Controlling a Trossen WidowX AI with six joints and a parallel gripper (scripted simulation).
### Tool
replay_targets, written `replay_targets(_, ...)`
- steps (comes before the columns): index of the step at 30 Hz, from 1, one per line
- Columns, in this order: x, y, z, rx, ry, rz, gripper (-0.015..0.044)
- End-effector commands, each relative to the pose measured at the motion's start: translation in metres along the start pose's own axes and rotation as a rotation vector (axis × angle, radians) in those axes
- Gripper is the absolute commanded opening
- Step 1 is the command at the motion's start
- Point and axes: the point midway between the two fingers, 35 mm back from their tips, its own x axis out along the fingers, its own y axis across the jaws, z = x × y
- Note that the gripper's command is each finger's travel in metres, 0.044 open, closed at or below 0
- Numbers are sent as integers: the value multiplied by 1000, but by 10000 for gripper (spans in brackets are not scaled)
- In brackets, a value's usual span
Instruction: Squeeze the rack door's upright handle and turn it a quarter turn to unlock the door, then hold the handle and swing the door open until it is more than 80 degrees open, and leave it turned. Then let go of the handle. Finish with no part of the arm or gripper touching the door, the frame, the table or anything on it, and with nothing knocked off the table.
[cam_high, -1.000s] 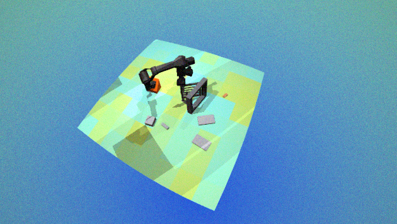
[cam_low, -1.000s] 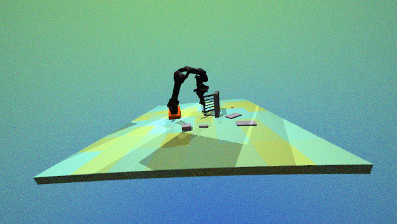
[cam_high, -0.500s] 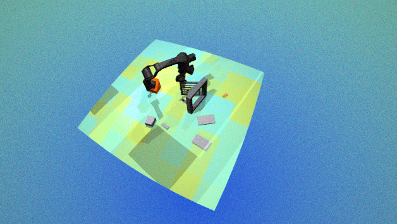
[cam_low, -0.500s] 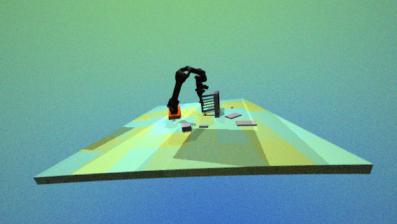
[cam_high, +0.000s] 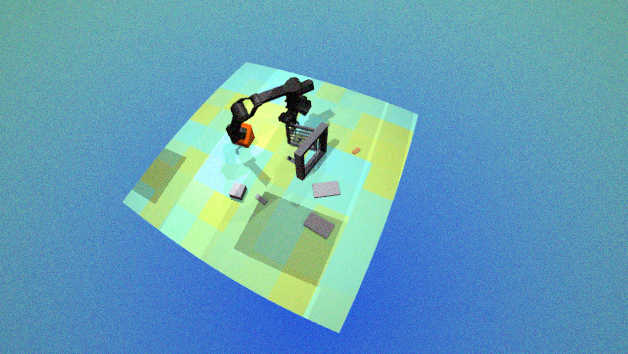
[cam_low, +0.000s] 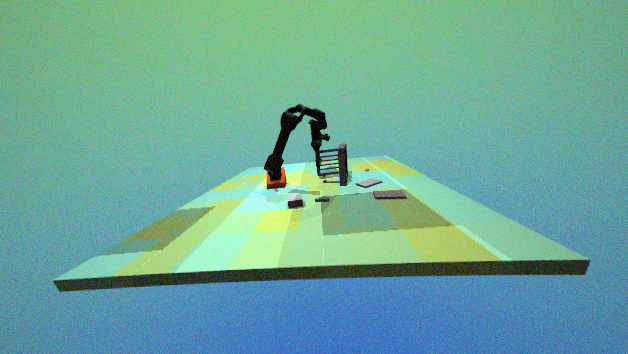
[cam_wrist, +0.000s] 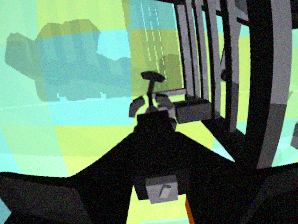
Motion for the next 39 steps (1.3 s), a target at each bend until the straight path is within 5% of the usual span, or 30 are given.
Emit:
replay_targets(1,0,11,3,102,4,1,19)
replay_targets(33,0,41,15,332,3,3,19)
replay_targets(39,0,41,15,332,3,3,177)
